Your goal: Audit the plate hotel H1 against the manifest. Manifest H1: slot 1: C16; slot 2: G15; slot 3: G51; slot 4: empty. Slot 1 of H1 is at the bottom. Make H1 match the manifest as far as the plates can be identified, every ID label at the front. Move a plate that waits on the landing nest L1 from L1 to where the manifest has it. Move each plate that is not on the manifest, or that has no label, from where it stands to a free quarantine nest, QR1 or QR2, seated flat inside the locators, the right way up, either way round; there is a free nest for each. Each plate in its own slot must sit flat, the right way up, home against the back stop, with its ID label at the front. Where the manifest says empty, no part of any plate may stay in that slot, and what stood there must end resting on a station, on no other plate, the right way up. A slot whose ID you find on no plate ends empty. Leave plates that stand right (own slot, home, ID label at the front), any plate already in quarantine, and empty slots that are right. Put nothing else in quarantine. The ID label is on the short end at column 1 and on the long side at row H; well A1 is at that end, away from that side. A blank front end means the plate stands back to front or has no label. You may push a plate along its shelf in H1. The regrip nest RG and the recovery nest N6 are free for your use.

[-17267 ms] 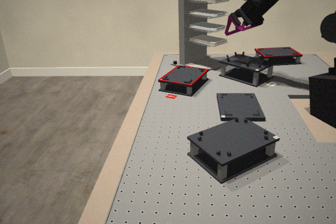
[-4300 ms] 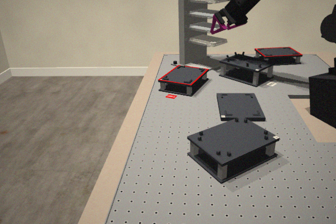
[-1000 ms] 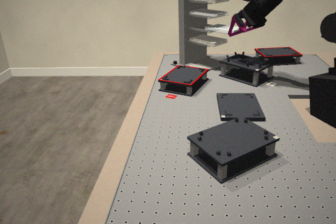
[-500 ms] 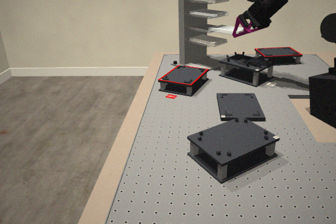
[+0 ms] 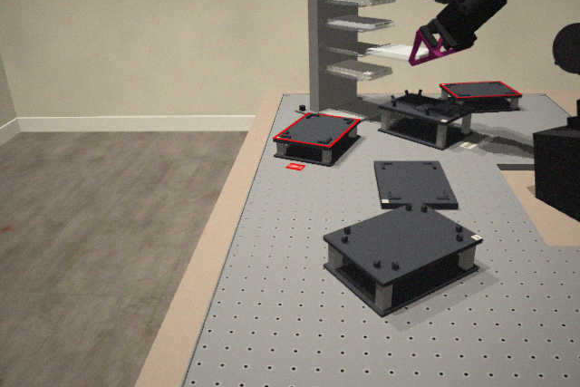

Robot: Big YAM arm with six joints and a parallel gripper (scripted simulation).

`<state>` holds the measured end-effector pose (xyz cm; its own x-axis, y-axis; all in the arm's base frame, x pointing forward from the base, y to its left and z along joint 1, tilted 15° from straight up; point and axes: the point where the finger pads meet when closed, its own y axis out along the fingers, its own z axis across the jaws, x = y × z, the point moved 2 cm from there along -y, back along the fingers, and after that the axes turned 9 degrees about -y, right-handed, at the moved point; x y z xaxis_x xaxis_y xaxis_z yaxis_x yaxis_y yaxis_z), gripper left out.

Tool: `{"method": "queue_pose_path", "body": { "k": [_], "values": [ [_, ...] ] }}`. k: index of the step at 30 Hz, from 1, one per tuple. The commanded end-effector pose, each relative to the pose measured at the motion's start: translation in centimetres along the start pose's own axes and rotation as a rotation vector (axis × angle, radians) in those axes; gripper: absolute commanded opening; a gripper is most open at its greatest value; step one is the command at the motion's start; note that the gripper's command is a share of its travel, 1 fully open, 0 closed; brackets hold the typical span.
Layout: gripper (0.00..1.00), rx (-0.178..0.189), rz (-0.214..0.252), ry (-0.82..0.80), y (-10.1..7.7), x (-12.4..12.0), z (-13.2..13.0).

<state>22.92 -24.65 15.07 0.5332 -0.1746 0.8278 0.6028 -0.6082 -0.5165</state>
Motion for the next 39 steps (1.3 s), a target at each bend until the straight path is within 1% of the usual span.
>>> {"method": "queue_pose_path", "body": {
  "k": [1,2,3,5,10,11,13,15,19,20,23,36,37,39],
  "values": [
    [0.86,-0.015,-0.019,-0.008,-0.5,0.5,-0.6],
    [0.86,-0.015,-0.019,-0.008,-0.5,0.5,-0.6],
    [0.86,-0.022,-0.040,-0.009,-0.7,0.9,-0.7],
    [0.86,-0.015,-0.019,-0.008,-0.8,0.2,-0.5],
    [0.86,-0.015,-0.019,-0.008,-1.3,-0.3,-0.4],
    [0.86,-0.017,-0.027,-0.008,-1.3,-0.2,-0.5],
    [0.86,-0.015,-0.018,-0.008,-1.5,-0.6,-0.4],
    [0.86,-0.016,-0.024,-0.008,-1.6,-0.7,-0.4],
    [0.86,-0.015,-0.018,-0.008,-1.7,-1.1,-0.3],
    [0.86,-0.022,-0.039,-0.009,-1.8,-0.7,-0.4],
    [0.86,-0.015,-0.018,-0.008,-2.0,-1.6,-0.2],
    [0.86,-0.014,-0.018,-0.008,-2.7,-2.8,0.0],
    [0.86,-0.021,-0.035,-0.010,-2.8,-2.5,-0.1],
    [0.86,-0.014,-0.017,-0.008,-2.9,-3.2,0.1]
  ]
}}
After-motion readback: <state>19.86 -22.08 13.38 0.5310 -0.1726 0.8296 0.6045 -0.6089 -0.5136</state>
